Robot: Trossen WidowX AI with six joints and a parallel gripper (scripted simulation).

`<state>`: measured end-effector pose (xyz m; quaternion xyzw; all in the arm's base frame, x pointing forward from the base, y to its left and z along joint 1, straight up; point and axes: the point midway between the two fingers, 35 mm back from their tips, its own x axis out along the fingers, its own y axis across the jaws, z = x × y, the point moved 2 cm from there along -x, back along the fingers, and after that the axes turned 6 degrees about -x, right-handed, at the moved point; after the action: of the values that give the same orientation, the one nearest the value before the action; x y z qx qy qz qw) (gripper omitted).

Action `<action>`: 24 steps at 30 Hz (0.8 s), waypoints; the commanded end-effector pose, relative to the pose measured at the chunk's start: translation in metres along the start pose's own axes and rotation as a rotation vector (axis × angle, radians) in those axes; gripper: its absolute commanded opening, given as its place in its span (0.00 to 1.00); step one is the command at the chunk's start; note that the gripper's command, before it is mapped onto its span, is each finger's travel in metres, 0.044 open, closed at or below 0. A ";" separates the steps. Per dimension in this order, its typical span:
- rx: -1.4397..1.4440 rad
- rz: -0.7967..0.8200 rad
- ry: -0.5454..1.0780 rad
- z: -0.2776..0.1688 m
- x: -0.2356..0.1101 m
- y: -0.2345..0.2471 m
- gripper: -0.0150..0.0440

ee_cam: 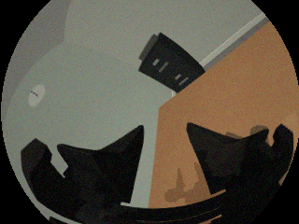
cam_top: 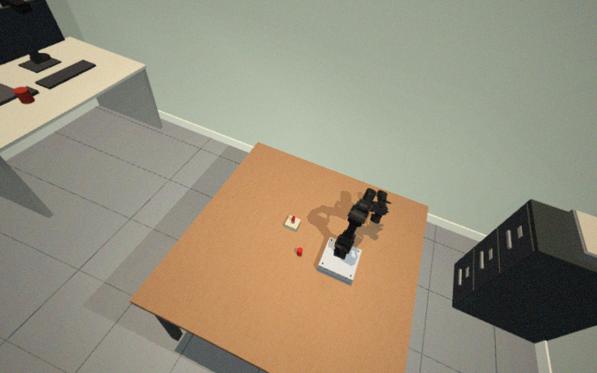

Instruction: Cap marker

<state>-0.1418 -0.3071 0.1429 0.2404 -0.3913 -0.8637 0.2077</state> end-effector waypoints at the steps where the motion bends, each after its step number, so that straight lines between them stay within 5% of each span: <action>1: -0.084 0.057 0.184 -0.046 -0.030 0.018 0.67; 12: -0.431 0.196 0.712 -0.158 -0.165 0.020 0.67; 24: -0.776 0.280 1.176 -0.189 -0.322 -0.030 0.67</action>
<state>0.1916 -0.2520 0.0919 0.5053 0.0405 -0.6696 0.5428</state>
